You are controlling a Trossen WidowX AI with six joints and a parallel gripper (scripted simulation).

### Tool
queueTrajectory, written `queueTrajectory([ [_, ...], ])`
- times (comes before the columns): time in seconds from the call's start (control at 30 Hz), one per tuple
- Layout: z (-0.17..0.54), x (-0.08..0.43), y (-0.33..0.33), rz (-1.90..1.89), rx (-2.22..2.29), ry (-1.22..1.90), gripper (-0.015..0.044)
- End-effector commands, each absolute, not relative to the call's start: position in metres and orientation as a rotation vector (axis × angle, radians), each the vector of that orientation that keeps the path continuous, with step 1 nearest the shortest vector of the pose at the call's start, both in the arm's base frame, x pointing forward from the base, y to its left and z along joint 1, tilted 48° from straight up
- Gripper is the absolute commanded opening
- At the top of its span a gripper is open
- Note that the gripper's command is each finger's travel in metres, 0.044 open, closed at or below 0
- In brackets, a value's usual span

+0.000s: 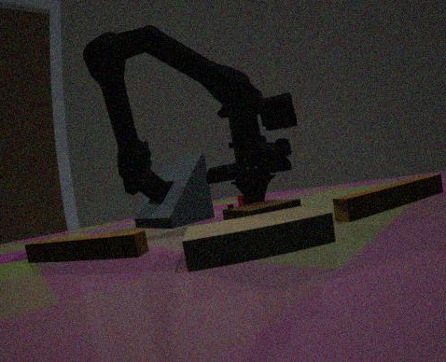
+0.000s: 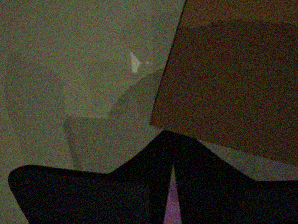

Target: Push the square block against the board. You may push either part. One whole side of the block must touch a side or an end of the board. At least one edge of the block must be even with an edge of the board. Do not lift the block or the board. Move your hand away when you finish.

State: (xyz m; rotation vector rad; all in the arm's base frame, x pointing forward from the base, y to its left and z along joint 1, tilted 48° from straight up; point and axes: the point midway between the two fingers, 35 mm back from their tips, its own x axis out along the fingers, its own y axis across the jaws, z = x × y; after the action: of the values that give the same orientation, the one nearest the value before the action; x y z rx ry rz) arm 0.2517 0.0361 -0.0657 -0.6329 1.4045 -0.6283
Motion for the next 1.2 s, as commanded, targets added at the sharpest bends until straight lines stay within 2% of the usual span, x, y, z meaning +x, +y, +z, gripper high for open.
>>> queueTrajectory([
  [0.0,-0.064,0.261,0.036,-0.629,-0.635,1.394,0.0],
  [0.5,-0.06,0.281,0.034,-0.63,-0.635,1.393,0.0],
  [1.17,-0.065,0.251,0.035,-0.631,-0.636,1.395,0.0],
])
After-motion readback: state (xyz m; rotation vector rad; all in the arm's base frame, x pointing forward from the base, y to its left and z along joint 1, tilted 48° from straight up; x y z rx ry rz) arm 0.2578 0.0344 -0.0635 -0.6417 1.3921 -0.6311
